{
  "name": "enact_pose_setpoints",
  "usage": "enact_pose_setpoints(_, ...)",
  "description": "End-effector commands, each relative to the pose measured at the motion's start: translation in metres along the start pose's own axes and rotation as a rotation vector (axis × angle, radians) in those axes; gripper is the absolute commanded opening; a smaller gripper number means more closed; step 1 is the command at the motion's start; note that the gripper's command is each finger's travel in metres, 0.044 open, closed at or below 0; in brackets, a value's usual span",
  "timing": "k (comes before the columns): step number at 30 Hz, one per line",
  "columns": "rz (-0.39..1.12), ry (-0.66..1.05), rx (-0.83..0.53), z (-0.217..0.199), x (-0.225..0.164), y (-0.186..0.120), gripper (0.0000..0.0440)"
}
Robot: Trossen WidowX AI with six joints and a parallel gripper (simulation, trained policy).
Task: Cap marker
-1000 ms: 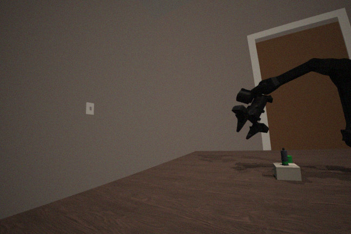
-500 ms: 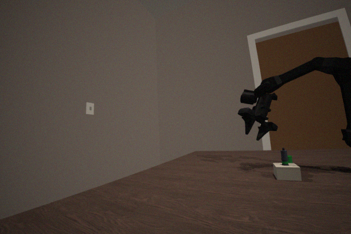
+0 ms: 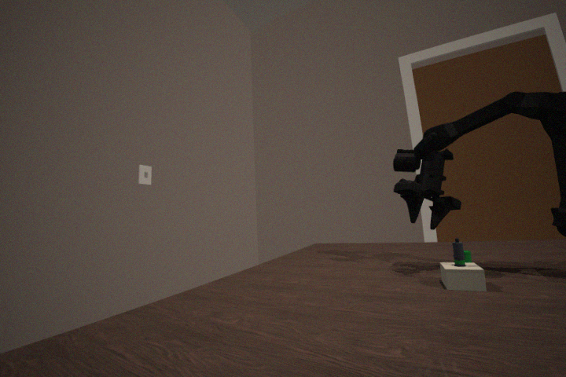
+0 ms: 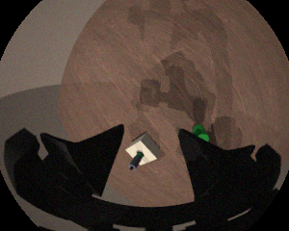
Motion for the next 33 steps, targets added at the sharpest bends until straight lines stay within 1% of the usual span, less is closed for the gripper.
enact_pose_setpoints(1, 0.023, 0.005, -0.044, -0.009, -0.005, 0.002, 0.0326)
enact_pose_setpoints(18, 0.111, 0.022, -0.201, -0.039, -0.019, 0.011, 0.0333)
enact_pose_setpoints(33, 0.193, 0.01, -0.32, -0.061, -0.027, 0.024, 0.0329)
Point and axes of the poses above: the point midway between the two fingers, 35 mm back from their tips, its own y axis out along the fingers, its own z axis across the jaws, x = y × z, the point moved 5 cm from there along -y, back along the fingers, and after that the axes turned 5 degrees about -y, right-handed, at the moved point
